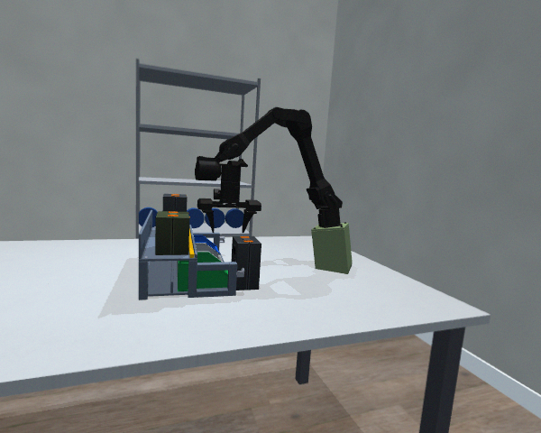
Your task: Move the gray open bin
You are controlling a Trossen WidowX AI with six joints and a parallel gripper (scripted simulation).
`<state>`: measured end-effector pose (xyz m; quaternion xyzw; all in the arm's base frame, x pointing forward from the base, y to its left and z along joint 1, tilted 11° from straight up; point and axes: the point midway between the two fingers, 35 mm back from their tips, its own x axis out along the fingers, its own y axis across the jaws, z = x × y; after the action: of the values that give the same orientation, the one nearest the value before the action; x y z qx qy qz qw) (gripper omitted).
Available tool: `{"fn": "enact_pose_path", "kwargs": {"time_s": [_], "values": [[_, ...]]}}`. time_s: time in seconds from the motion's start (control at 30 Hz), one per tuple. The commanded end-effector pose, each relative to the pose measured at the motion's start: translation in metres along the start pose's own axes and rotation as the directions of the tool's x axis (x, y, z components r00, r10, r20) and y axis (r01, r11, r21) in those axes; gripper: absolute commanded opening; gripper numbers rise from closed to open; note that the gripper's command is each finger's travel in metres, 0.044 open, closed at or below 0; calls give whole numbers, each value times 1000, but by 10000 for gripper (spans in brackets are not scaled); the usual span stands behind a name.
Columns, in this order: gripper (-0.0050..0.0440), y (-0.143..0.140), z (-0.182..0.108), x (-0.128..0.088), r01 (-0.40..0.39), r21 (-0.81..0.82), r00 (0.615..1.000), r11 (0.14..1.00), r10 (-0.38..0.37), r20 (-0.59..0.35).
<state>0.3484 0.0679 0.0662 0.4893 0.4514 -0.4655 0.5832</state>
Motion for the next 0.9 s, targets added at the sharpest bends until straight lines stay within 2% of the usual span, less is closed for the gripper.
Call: {"fn": "enact_pose_path", "kwargs": {"time_s": [0.0,0.67,0.83,0.87], "values": [[440,4,0,-10,-27,7,1000,1000,27,-9],[440,3,0,-11,-27,7,1000,1000,27,-9],[440,4,1,45,-27,7,1000,1000,27,-9],[440,4,1,45,-27,7,1000,1000,27,-9]]}}
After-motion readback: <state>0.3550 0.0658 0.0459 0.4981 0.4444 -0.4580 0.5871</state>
